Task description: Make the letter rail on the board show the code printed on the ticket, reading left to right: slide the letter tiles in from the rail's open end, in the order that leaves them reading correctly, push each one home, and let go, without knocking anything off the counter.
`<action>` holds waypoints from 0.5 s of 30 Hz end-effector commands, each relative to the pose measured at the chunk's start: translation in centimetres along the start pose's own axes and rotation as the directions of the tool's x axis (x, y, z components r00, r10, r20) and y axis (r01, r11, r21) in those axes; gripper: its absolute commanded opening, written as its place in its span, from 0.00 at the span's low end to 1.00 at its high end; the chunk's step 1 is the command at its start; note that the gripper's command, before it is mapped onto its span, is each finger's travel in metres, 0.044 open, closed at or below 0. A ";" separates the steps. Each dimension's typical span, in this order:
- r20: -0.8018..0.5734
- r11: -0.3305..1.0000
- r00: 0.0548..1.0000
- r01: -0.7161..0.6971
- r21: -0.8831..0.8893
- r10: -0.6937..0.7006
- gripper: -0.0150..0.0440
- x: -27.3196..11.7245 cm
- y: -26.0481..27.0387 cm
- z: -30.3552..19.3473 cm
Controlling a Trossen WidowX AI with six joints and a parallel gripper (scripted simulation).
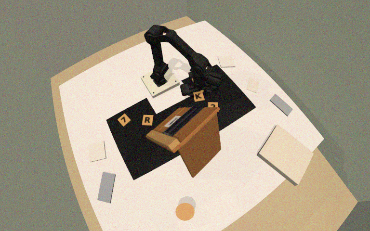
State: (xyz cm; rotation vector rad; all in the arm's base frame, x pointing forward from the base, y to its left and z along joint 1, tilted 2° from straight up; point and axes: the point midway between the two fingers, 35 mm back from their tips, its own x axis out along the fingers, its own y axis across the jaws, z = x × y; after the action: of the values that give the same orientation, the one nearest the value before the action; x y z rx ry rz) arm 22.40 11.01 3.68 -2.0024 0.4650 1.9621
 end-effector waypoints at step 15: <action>-0.066 0.972 0.997 0.064 0.226 -0.050 0.25 -1.1 -0.5 -0.9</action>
State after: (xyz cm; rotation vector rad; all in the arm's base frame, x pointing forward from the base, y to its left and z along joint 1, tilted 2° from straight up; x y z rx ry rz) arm 22.99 11.21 4.54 -1.9482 0.5489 1.8292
